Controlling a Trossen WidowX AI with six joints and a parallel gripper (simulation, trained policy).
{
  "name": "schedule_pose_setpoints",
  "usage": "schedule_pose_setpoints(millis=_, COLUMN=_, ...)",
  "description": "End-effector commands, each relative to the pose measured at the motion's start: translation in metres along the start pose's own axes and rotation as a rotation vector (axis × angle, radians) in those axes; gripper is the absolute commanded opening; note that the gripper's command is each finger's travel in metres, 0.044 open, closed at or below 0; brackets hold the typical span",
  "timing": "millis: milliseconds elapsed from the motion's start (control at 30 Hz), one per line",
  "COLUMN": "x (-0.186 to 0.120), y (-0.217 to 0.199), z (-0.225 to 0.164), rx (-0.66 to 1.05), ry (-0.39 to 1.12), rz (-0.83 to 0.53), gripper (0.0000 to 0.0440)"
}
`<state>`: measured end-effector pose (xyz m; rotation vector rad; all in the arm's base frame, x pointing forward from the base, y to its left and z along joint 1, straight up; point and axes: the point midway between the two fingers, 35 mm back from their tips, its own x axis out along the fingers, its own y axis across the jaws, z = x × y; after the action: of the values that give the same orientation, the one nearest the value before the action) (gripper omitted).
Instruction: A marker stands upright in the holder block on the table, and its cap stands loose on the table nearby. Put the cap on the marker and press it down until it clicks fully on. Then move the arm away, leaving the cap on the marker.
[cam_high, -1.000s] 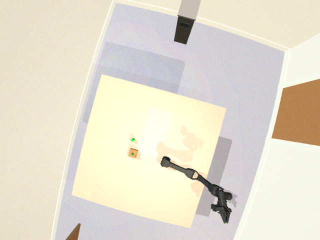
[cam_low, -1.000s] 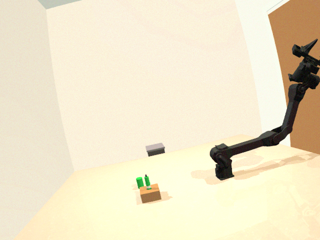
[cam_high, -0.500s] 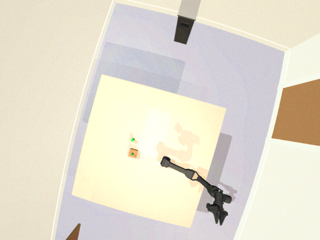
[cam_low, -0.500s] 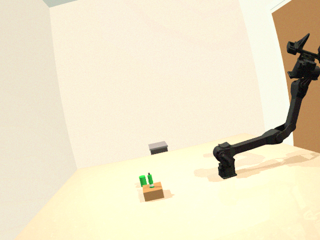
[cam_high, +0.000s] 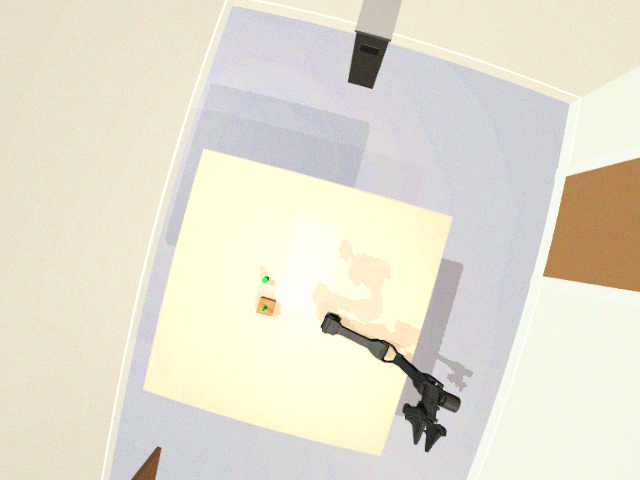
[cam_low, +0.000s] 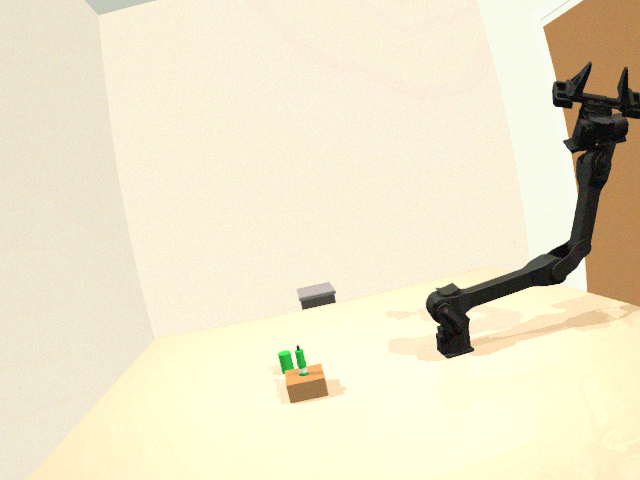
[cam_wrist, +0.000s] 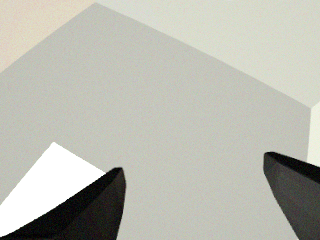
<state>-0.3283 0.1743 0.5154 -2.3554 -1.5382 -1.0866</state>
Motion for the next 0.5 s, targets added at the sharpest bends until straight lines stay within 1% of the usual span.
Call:
schedule_pose_setpoints(millis=0, x=0.003, y=0.011, z=0.004, rx=0.015, ry=-0.026, rz=0.024, gripper=0.0326)
schedule_pose_setpoints(millis=467, x=0.015, y=0.062, z=0.025, rx=0.1, ry=-0.135, rz=0.134, gripper=0.0326)
